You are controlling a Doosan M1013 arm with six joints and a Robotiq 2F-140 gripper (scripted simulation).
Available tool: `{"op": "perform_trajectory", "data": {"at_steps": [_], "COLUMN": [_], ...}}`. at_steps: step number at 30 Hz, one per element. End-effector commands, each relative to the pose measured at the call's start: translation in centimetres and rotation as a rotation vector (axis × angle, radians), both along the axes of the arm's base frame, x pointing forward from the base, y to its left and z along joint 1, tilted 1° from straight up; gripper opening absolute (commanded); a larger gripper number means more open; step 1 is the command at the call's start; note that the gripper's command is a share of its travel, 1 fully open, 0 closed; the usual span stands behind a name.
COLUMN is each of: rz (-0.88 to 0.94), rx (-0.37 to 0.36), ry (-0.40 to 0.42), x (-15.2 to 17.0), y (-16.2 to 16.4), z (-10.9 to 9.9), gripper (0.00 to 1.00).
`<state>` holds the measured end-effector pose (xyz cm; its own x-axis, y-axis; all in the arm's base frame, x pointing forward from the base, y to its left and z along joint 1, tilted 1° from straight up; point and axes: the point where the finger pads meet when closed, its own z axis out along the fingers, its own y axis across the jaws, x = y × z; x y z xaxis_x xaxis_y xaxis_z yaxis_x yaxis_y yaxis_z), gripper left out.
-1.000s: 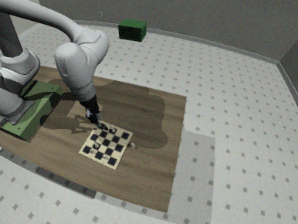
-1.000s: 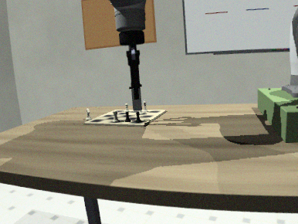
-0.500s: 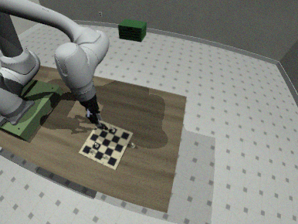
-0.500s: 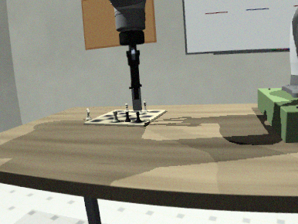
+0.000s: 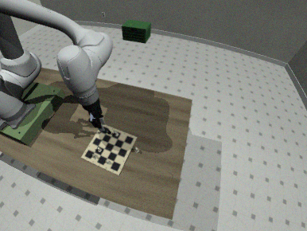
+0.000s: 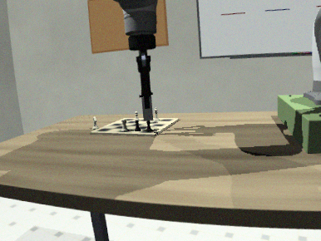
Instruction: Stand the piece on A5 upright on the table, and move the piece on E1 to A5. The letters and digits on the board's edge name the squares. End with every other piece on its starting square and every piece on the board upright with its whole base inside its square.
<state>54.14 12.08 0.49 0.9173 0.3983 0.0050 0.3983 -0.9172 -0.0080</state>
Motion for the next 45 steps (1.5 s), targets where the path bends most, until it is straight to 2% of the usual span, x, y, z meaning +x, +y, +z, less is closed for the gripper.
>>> {"op": "perform_trajectory", "data": {"at_steps": [1,17,45], "rz": [0.0,0.0,0.0], "rx": [0.0,0.0,0.0], "ry": [0.0,0.0,0.0], "x": [0.0,0.0,0.0], "y": [0.0,0.0,0.0], "z": [-0.4,-2.7,-2.9], "gripper": [0.2,0.2,0.2]}}
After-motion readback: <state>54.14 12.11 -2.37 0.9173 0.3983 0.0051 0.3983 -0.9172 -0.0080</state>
